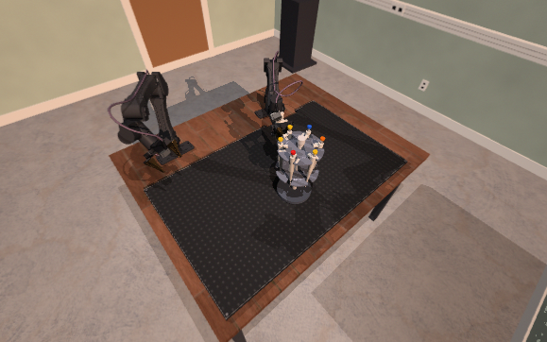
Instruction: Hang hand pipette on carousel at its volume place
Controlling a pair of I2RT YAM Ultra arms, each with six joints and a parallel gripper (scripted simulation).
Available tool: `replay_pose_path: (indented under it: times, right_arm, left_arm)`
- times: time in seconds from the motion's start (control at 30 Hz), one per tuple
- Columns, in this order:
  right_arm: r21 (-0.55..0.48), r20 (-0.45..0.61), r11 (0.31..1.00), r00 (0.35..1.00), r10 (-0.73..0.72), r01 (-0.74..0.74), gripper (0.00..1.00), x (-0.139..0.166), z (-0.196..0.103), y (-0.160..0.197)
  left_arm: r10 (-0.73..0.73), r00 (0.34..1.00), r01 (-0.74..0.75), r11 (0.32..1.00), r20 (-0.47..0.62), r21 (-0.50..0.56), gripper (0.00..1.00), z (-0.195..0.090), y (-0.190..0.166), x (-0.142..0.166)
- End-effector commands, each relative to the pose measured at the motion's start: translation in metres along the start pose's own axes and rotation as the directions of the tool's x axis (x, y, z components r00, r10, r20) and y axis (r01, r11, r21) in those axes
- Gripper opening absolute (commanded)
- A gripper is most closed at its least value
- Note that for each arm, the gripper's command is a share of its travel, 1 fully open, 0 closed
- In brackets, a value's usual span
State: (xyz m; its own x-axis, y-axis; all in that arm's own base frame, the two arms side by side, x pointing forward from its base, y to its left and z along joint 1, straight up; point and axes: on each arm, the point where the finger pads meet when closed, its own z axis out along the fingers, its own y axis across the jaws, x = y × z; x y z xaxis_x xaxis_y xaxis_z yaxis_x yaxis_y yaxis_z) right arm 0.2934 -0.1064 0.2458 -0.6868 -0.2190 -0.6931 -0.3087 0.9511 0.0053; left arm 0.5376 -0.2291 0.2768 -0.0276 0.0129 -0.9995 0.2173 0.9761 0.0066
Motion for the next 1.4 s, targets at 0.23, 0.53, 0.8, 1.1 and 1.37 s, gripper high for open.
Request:
replay_pose_path:
  times: [0.23,0.53,0.8,1.1,1.37]
  right_arm:
    - [0.006,0.026,1.000,1.000,-0.014,0.014,1.00,-0.0070,-0.0030,-0.0039]
    - [0.006,0.026,1.000,1.000,-0.014,0.014,1.00,-0.0070,-0.0030,-0.0039]
    - [0.006,0.026,1.000,1.000,-0.014,0.014,1.00,-0.0070,-0.0030,-0.0039]
    - [0.006,0.026,1.000,1.000,-0.014,0.014,1.00,-0.0070,-0.0030,-0.0039]
    - [0.006,0.026,1.000,1.000,-0.014,0.014,1.00,-0.0070,-0.0030,-0.0039]
  left_arm:
    - [-0.016,0.997,0.022,0.997,0.078,-0.077,0.12,0.0006,0.0177,-0.0356]
    - [-0.016,0.997,0.022,0.997,0.078,-0.077,0.12,0.0006,0.0177,-0.0355]
    - [-0.016,0.997,0.022,0.997,0.078,-0.077,0.12,0.0006,0.0177,-0.0354]
    - [-0.016,0.997,0.022,0.997,0.078,-0.077,0.12,0.0006,0.0177,-0.0354]
    - [-0.016,0.997,0.022,0.997,0.078,-0.077,0.12,0.0006,0.0177,-0.0354]
